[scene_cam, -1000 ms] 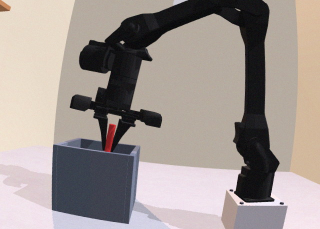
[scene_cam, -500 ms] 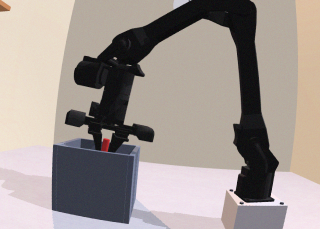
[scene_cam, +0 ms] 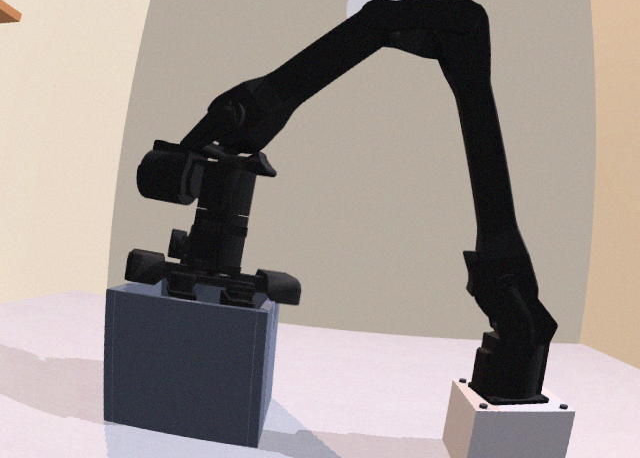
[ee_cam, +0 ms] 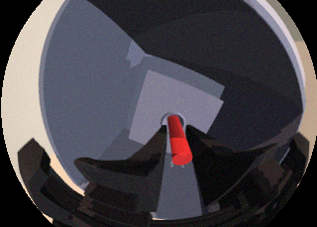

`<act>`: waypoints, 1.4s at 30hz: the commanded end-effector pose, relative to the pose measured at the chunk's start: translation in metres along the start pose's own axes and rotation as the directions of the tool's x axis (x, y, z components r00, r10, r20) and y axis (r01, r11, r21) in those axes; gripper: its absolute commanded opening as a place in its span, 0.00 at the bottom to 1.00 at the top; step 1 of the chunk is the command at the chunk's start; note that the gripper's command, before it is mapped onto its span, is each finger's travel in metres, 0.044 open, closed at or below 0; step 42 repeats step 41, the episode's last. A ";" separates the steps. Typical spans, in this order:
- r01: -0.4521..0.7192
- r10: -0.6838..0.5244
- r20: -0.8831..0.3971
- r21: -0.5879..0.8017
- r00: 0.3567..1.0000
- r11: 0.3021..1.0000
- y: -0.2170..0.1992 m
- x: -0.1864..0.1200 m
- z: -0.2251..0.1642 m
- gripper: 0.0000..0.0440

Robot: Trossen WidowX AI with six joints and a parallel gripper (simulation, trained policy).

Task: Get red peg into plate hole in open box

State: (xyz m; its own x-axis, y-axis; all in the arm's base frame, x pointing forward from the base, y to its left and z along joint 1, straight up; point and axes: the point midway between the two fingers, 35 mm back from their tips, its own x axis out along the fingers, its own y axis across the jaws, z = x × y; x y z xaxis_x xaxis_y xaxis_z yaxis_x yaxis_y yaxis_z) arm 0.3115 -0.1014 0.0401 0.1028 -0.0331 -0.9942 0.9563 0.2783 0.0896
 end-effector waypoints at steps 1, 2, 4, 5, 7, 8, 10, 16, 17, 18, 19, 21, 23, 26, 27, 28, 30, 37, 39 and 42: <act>0.005 -0.005 -0.013 -0.011 1.000 1.000 0.003 0.000 0.001 0.32; 0.004 -0.004 -0.020 -0.011 1.000 1.000 0.003 0.000 0.001 0.35; -0.005 0.005 -0.043 -0.007 0.999 1.000 0.004 -0.003 0.001 0.39; -0.010 0.010 -0.053 -0.003 0.999 1.000 0.004 -0.005 0.002 0.41; -0.019 0.019 -0.071 0.002 0.997 1.000 0.005 -0.009 0.003 0.44; -0.023 0.023 -0.080 0.005 0.997 1.000 0.006 -0.011 0.004 0.45; -0.030 0.031 -0.098 0.010 0.995 0.999 0.006 -0.015 0.006 0.46; -0.056 0.060 -0.149 0.033 0.987 0.998 0.007 -0.024 0.009 0.50; -0.060 0.065 -0.156 0.036 0.986 0.998 0.008 -0.026 0.010 0.50; -0.065 0.070 -0.162 0.039 0.984 0.997 0.008 -0.028 0.011 0.51; -0.070 0.076 -0.168 0.042 0.983 0.997 0.009 -0.030 0.011 0.52; -0.080 0.088 -0.178 0.049 0.980 0.996 0.010 -0.034 0.013 0.53; -0.092 0.101 -0.187 0.057 0.977 0.994 0.011 -0.037 0.015 0.55; -0.110 0.121 -0.195 0.067 0.973 0.992 0.012 -0.044 0.018 0.57; -0.116 0.128 -0.197 0.070 0.972 0.991 0.013 -0.046 0.019 0.58; -0.122 0.135 -0.198 0.074 0.971 0.990 0.014 -0.048 0.020 0.58; -0.135 0.149 -0.200 0.080 0.968 0.988 0.015 -0.052 0.023 0.60; -0.185 0.201 -0.194 0.098 0.960 0.978 0.019 -0.068 0.033 0.63; -0.200 0.216 -0.191 0.100 0.958 0.975 0.021 -0.072 0.036 0.62; -0.216 0.232 -0.186 0.100 0.955 0.971 0.022 -0.077 0.040 0.56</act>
